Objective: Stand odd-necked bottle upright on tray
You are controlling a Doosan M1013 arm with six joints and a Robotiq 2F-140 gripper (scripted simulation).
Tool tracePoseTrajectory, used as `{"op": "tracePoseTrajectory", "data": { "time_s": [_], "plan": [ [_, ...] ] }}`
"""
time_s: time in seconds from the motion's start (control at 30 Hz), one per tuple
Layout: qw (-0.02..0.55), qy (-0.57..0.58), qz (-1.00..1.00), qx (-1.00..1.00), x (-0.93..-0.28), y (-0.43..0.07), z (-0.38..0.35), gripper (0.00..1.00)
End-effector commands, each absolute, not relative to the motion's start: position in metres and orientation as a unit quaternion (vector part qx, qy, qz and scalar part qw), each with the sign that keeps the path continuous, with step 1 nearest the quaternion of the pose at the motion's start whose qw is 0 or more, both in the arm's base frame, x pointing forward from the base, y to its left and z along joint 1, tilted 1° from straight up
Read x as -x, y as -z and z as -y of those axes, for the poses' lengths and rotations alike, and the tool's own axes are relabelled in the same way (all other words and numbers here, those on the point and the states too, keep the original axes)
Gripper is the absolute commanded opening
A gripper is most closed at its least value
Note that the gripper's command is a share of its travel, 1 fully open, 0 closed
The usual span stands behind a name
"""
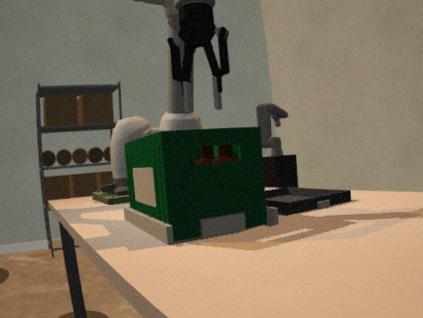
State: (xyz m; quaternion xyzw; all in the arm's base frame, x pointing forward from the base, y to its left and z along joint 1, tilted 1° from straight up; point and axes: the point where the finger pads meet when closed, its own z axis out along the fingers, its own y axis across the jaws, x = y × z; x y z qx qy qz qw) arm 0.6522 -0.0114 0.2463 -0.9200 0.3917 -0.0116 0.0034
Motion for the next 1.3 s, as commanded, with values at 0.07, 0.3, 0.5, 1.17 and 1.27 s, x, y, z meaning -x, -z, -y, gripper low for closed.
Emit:
{"op": "tracePoseTrajectory", "data": {
  "time_s": [0.07, 0.3, 0.5, 1.17, 1.27],
  "plan": [
    [0.004, 0.012, -0.392, 0.92, -0.652, -0.242, 0.011, 0.38],
    [0.004, 0.012, -0.392, 0.92, -0.652, -0.237, 0.011, 0.38],
    [0.004, 0.012, -0.392, 0.92, -0.653, -0.229, 0.011, 0.38],
    [0.004, 0.012, -0.392, 0.92, -0.653, -0.209, 0.011, 0.38],
    [0.004, 0.012, -0.392, 0.92, -0.653, -0.207, 0.011, 0.38]
  ]
}}
